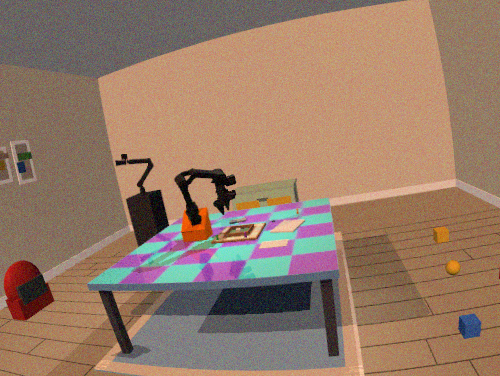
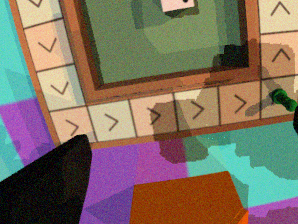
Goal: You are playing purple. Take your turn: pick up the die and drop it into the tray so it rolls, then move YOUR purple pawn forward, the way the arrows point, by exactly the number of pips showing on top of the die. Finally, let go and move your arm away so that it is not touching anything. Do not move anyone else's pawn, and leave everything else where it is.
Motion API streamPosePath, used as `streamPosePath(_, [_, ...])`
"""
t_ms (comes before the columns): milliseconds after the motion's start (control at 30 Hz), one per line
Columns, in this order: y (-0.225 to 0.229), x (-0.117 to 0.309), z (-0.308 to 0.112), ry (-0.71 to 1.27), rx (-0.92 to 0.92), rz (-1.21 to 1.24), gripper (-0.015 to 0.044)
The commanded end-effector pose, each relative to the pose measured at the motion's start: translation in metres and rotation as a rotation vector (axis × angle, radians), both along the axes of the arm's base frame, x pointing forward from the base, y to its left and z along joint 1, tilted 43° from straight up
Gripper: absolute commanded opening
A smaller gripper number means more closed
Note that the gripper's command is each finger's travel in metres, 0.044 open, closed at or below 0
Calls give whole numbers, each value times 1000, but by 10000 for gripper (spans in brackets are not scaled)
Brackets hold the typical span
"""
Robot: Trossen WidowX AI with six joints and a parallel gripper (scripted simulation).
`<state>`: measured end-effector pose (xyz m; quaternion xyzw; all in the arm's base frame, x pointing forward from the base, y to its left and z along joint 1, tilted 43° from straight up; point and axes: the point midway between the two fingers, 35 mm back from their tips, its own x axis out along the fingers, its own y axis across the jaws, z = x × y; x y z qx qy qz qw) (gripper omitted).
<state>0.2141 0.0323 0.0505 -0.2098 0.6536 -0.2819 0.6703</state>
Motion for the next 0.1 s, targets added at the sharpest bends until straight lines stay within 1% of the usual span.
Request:
streamPosePath(0, [-5, 7, 2, -14, 0, -17, 440])
streamPosePath(67, [-5, 7, 2, -14, 0, -17, 440])
